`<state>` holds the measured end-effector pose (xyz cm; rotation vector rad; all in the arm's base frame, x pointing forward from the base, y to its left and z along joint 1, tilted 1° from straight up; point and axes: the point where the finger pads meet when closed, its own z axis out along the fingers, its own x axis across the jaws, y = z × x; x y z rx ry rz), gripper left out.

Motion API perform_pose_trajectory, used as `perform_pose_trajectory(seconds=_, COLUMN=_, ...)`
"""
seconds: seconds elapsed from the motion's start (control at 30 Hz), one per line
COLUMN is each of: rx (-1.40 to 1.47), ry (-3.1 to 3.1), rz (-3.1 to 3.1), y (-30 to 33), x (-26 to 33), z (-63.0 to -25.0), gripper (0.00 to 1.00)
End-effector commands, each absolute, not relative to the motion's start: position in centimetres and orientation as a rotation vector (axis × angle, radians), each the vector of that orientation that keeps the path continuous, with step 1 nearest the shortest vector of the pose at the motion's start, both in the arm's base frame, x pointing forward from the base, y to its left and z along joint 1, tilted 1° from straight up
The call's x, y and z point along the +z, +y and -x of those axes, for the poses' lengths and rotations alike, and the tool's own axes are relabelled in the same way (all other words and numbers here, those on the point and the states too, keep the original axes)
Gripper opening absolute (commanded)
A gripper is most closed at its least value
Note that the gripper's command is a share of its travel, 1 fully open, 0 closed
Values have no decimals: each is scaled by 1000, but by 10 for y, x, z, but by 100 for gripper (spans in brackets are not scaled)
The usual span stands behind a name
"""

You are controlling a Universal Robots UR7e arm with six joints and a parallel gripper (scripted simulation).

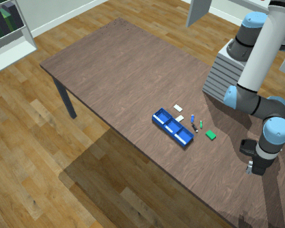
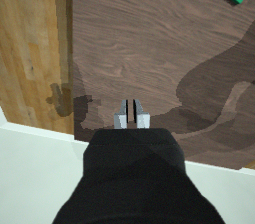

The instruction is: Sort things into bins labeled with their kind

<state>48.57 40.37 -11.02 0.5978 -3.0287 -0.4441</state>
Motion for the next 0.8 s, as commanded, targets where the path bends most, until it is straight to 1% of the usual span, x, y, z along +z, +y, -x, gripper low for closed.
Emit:
perform_pose_trajectory(seconds=0.0, rx=-426, ry=-3054, rz=-470, y=382, x=-110, z=-488, gripper=31)
perform_pose_trajectory(seconds=0.1, rx=-407, ry=-3071, rz=-346, y=358, x=-111, z=-490, gripper=31)
perform_pose_trajectory(seconds=0.2, rx=-407, ry=-3071, rz=-346, y=358, x=-111, z=-490, gripper=31)
perform_pose_trajectory(seconds=0.3, rx=-376, ry=-3087, rz=-146, y=333, x=-112, z=-490, gripper=31)
perform_pose_trajectory(seconds=0.4, rx=-376, ry=-3087, rz=-146, y=326, x=-112, z=-490, gripper=31)
perform_pose_trajectory(seconds=0.53, rx=-346, ry=-3090, rz=55, y=295, x=-113, z=-487, gripper=31)
perform_pose_trajectory(seconds=0.6, rx=-346, ry=-3090, rz=55, y=295, x=-113, z=-487, gripper=31)
perform_pose_trajectory(seconds=0.7, rx=-316, ry=-3081, rz=256, y=270, x=-114, z=-484, gripper=31)
perform_pose_trajectory(seconds=0.77, rx=-316, ry=-3081, rz=256, y=270, x=-114, z=-484, gripper=31)
